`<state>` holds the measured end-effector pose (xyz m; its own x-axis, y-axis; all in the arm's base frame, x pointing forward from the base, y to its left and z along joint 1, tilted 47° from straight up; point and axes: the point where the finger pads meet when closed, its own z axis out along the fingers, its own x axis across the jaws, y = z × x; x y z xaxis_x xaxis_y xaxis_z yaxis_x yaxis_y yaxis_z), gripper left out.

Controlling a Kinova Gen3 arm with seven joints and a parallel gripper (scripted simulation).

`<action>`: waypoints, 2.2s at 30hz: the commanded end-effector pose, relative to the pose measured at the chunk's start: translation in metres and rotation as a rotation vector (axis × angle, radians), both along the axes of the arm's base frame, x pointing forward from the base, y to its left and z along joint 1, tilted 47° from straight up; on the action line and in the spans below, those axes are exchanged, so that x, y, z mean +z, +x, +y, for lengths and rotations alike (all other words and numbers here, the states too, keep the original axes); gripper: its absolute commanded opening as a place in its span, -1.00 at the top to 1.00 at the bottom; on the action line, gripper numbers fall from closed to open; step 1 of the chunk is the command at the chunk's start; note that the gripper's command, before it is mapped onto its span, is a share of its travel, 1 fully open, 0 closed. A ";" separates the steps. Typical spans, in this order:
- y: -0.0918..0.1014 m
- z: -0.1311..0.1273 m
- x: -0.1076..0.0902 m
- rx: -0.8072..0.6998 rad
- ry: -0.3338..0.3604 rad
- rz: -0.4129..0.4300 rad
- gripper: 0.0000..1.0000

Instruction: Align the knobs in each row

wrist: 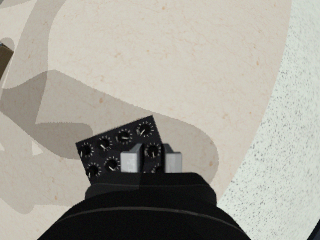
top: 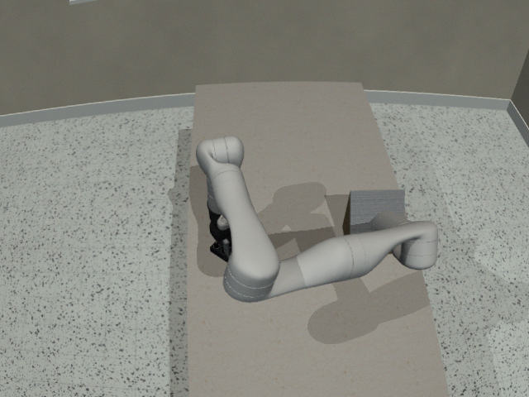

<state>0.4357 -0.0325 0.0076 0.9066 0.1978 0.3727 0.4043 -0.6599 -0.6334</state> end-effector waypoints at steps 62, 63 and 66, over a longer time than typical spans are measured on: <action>0.002 0.009 -0.009 -0.001 -0.001 -0.001 0.07; 0.002 0.009 -0.009 -0.001 -0.001 -0.001 0.07; 0.002 0.009 -0.009 -0.001 -0.001 -0.001 0.07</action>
